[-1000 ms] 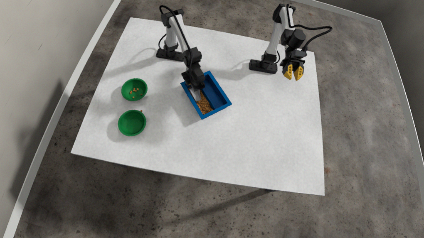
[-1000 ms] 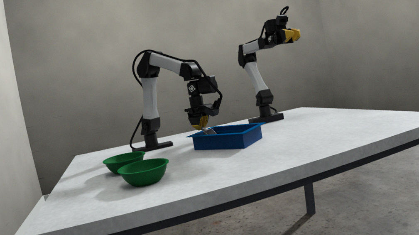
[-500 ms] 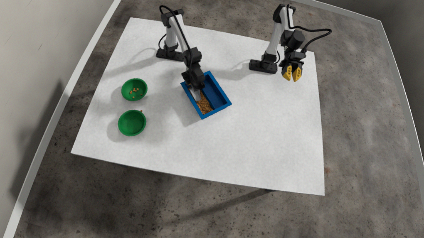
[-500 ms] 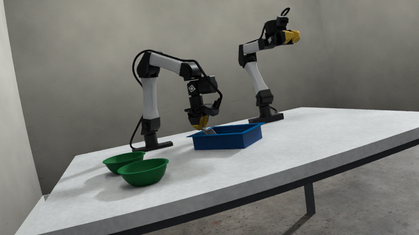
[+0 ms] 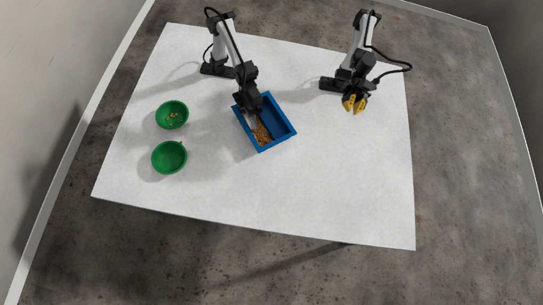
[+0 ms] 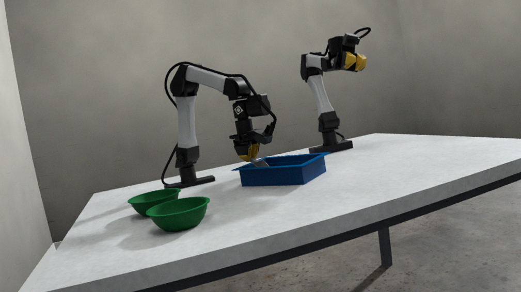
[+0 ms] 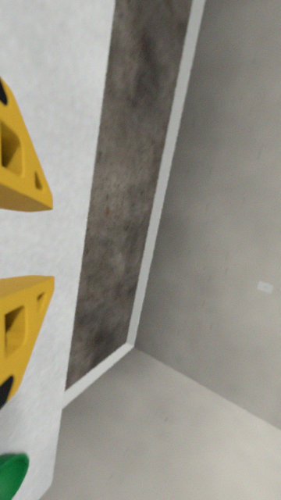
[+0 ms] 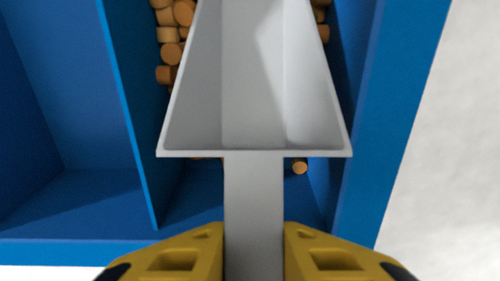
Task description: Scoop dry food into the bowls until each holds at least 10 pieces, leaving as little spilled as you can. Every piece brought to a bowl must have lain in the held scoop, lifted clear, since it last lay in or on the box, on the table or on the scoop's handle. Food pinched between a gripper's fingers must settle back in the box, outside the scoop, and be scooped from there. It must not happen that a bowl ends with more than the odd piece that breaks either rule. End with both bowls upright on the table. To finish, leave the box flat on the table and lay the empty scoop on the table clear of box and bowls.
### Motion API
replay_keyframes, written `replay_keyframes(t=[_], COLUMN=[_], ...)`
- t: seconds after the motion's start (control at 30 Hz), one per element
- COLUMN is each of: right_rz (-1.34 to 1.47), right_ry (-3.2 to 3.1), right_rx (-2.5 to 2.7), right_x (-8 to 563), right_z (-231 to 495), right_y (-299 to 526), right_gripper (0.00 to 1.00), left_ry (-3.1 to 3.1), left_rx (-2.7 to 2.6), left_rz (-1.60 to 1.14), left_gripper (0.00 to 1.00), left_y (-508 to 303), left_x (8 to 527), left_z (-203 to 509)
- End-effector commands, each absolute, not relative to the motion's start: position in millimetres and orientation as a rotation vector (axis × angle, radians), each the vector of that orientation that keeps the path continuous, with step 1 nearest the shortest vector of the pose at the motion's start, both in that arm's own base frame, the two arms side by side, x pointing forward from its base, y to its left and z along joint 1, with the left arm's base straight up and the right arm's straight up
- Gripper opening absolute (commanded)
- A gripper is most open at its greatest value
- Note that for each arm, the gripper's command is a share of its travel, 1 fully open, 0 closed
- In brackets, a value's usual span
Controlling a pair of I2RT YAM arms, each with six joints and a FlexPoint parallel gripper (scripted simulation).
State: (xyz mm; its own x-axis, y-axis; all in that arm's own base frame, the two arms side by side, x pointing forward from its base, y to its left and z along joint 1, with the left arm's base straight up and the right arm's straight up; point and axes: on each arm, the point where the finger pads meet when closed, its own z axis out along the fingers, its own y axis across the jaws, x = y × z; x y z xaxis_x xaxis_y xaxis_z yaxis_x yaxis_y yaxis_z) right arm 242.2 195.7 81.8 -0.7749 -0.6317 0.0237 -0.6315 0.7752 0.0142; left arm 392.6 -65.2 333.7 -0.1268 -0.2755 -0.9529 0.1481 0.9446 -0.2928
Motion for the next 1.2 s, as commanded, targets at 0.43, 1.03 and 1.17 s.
replay_keyframes(t=[0.43, 1.03, 1.17], right_rz=[0.0, 0.0, 0.0], right_ry=[-2.898, -2.898, -2.898], right_rx=[1.035, 1.035, 1.035], right_x=[234.4, 234.5, 234.4], right_z=[77.5, 77.5, 77.5], right_y=[194.3, 194.3, 194.3], right_gripper=[0.0, 0.0, 0.0], left_ry=[1.746, 1.912, 1.958], left_rx=[-0.241, -0.414, -0.467], left_rz=[-0.78, -1.144, -1.228], left_gripper=[0.28, 0.28, 0.28], left_y=[-140.4, -208.5, -222.5], left_x=[386.3, 340.8, 324.4], left_z=[260.3, 176.8, 156.7])
